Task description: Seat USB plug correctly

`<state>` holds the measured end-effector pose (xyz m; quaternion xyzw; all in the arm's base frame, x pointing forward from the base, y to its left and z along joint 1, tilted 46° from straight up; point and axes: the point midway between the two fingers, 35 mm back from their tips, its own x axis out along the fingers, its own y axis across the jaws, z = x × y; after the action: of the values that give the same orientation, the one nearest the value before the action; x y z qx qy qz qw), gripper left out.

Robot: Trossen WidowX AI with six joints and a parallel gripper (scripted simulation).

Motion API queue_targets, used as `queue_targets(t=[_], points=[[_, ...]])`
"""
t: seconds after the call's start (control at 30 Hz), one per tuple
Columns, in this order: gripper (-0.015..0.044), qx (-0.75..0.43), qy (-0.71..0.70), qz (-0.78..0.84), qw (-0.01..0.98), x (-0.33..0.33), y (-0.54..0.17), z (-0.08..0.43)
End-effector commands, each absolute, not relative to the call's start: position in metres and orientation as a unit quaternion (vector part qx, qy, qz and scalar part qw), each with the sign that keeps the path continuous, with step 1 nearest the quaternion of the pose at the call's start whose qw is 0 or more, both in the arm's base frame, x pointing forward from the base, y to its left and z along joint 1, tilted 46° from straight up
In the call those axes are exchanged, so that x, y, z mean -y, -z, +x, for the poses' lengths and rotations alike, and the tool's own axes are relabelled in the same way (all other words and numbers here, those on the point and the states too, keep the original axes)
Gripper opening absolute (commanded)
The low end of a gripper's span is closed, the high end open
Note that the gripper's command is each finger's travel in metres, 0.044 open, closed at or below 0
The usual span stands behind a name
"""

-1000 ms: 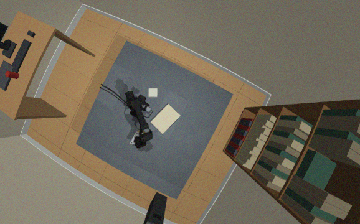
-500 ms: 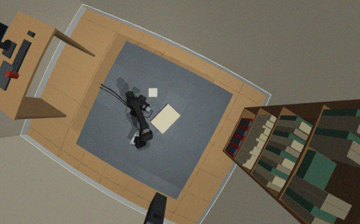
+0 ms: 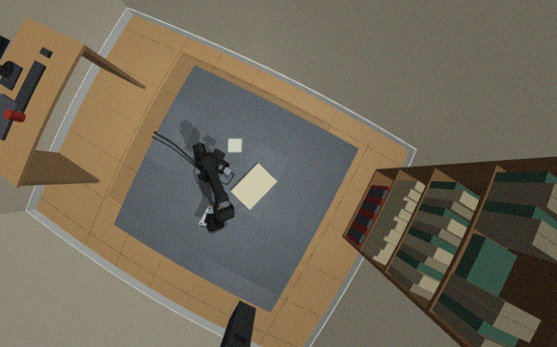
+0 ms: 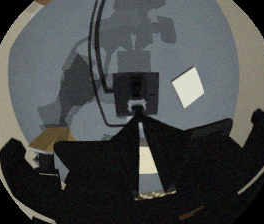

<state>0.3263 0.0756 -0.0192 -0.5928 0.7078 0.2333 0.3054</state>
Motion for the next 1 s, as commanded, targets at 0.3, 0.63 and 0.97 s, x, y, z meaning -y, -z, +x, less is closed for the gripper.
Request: queue_targets(t=[0.3,0.63,0.97], points=[[0.0000,-0.710,-0.226,-0.592,0.308,-0.0726,0.0199,0.3264],[0.0000,-0.711,-0.223,-0.591,0.310,-0.0713,0.0203,0.3263],[0.0000,-0.712,-0.219,-0.590,0.311,-0.0700,0.0207,0.3262]])
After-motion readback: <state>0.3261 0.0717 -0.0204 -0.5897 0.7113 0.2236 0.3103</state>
